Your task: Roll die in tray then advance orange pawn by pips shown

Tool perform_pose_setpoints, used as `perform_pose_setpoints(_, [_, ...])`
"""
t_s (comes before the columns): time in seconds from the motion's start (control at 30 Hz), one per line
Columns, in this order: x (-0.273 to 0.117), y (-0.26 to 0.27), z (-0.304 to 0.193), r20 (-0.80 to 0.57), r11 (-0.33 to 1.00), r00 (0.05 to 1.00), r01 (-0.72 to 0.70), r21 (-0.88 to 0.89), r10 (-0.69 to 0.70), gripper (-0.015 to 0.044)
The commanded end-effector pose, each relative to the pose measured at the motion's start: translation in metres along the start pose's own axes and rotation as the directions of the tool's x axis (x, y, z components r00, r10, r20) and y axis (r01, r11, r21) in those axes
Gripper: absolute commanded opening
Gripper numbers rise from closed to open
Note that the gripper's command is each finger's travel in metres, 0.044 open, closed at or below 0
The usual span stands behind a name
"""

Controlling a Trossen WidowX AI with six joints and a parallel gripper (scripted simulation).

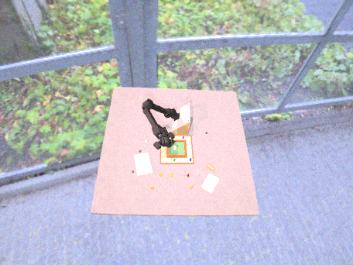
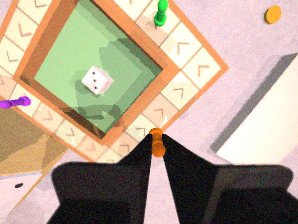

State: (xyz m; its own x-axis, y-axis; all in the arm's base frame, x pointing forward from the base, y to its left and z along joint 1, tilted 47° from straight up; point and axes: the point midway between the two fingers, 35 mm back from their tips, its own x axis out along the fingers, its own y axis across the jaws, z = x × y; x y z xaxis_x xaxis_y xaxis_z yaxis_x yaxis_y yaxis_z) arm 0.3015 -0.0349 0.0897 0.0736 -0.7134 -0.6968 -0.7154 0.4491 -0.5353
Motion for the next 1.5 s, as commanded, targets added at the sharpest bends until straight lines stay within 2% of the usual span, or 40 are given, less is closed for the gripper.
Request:
perform_pose_setpoints(0.0, [0.012, -0.011, 0.008, -0.007, 1.0, 1.0, 0.009, -0.003, -0.009, 0.0])
perform_pose_setpoints(0.17, [0.016, -0.011, 0.008, -0.007, 1.0, 1.0, 0.009, -0.003, -0.009, 0.0])
perform_pose_setpoints(0.4, [0.045, -0.011, 0.008, -0.008, 1.0, 1.0, 0.011, -0.003, -0.011, 0.0])
perform_pose_setpoints(1.0, [0.063, -0.012, 0.007, -0.008, 1.0, 1.0, 0.011, -0.003, -0.011, 0.0])
perform_pose_setpoints(1.33, [0.056, -0.012, 0.009, -0.002, 1.0, 1.0, 0.008, 0.004, -0.008, 0.0262])
perform_pose_setpoints(1.47, [0.012, -0.011, 0.01, -0.006, 1.0, 1.0, 0.009, -0.003, -0.009, 0.0368])
